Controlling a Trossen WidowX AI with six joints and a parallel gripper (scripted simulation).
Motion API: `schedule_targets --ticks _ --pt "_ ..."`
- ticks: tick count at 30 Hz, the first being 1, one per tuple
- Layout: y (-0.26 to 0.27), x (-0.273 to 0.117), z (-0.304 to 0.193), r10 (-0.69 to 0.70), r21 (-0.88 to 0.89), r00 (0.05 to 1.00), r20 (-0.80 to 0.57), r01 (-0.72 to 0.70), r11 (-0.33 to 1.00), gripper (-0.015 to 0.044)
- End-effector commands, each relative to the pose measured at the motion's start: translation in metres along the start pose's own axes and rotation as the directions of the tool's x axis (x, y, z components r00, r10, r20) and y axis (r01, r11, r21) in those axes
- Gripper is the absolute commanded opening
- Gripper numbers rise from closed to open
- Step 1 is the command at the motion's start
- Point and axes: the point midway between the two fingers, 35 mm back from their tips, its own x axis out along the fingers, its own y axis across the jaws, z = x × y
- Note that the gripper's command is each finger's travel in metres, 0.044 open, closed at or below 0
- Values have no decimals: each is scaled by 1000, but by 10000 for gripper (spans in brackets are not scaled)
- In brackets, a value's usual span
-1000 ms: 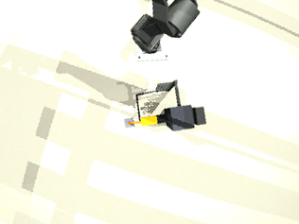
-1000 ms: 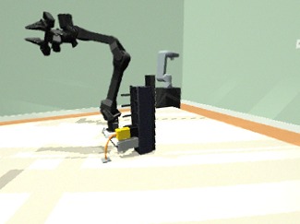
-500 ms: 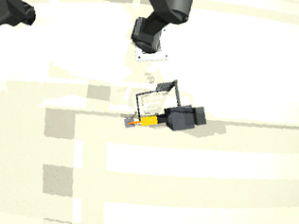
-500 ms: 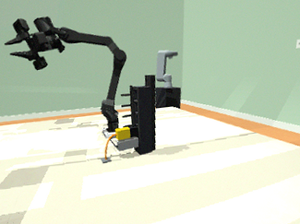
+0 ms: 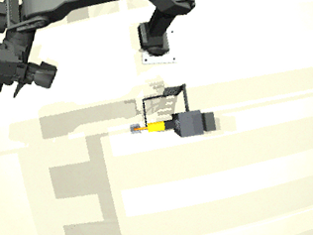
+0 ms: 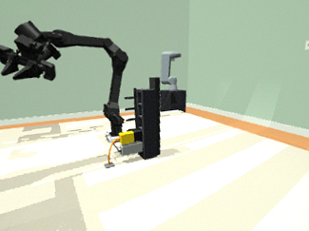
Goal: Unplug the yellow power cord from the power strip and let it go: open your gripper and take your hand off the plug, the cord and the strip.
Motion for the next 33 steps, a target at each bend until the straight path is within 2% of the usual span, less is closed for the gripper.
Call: schedule_targets --ticks 1,9,17,25,33 --pt "61 42 1 185 360 977 -107 -135 923 160" --pt "134 70 0 353 646 904 -243 -121 754 160" --pt "208 79 -7 461 799 789 -407 61 599 160" --pt "276 70 -21 482 795 654 -583 337 505 160" --pt "332 47 -41 399 664 531 -748 606 438 160"
